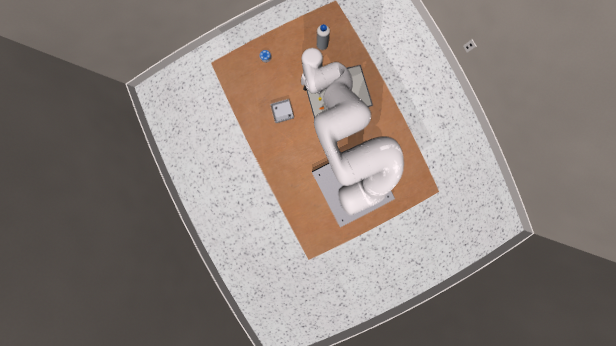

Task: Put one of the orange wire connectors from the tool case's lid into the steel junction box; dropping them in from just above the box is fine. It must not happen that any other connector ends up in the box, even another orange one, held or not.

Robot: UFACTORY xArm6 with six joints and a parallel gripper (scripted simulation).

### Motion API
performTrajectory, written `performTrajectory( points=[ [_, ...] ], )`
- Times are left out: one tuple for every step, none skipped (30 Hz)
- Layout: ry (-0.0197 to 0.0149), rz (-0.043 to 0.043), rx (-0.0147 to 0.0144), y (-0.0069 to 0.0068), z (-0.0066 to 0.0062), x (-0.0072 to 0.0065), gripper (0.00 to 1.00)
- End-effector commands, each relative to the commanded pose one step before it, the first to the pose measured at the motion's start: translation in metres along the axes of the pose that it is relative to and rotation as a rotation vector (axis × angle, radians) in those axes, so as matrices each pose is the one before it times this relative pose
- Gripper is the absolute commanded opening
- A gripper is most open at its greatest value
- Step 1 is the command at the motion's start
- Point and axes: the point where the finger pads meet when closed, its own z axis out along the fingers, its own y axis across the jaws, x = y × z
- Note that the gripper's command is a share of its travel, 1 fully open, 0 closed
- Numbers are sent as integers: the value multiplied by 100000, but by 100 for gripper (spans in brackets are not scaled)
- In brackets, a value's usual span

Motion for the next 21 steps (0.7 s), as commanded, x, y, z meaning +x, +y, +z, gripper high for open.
performTrajectory(
  points=[
    [-415,0,169,-49,-1906,-119,3],
    [0,0,0,0,0,0,3],
    [0,0,0,0,-432,0,3],
    [0,0,0,0,-396,0,3],
    [0,0,0,0,-353,0,3],
    [0,0,0,0,-305,0,3],
    [0,0,0,0,-253,1,3],
    [0,0,0,0,-198,-1,3],
    [0,0,0,0,-146,0,3],
    [0,0,0,0,-96,0,3],
    [0,0,0,0,-54,0,3],
    [0,0,0,0,-21,0,3],
    [0,0,0,0,-3,0,3],
    [0,0,0,0,0,0,3],
    [0,0,0,0,0,0,3],
    [0,0,0,0,0,0,3],
    [0,0,0,0,0,0,3],
    [0,0,0,0,0,0,3],
    [0,0,0,0,0,0,3],
    [0,0,0,0,0,0,3],
    [0,0,0,0,0,0,3]
  ],
)
